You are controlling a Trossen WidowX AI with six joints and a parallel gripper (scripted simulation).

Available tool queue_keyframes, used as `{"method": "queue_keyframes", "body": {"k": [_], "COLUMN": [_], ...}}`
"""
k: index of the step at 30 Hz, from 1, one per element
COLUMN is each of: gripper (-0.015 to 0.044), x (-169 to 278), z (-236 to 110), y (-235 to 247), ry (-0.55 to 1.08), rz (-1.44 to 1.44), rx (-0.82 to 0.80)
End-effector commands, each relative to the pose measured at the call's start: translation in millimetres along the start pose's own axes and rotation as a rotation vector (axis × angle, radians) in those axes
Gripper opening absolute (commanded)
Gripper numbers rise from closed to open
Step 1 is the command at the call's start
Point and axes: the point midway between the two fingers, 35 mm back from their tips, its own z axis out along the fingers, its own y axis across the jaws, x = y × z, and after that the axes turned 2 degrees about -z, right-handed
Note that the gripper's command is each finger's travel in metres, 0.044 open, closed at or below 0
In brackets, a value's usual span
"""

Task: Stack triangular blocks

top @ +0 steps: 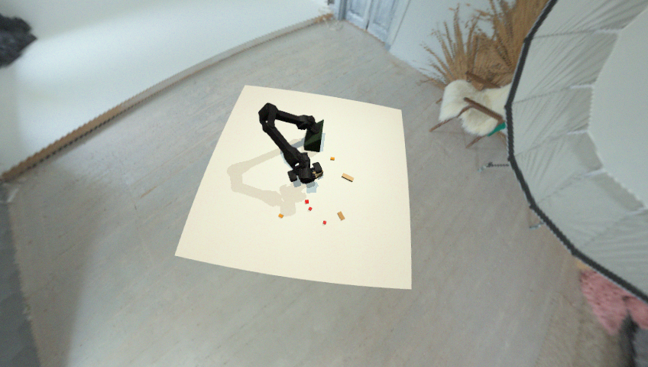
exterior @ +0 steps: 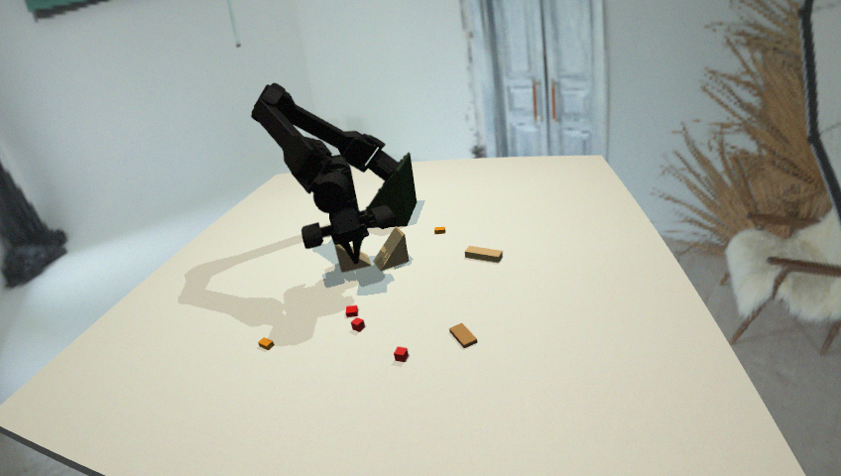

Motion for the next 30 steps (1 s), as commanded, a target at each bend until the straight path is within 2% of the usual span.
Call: {"method": "queue_keyframes", "body": {"k": [1, 30], "gripper": [0.0, 0.0], "x": [8, 28], "z": [4, 3], "y": [1, 1], "ry": [0.016, 0.017], "rz": [-0.008, -0.009], "rx": [-0.002, -0.002]}}
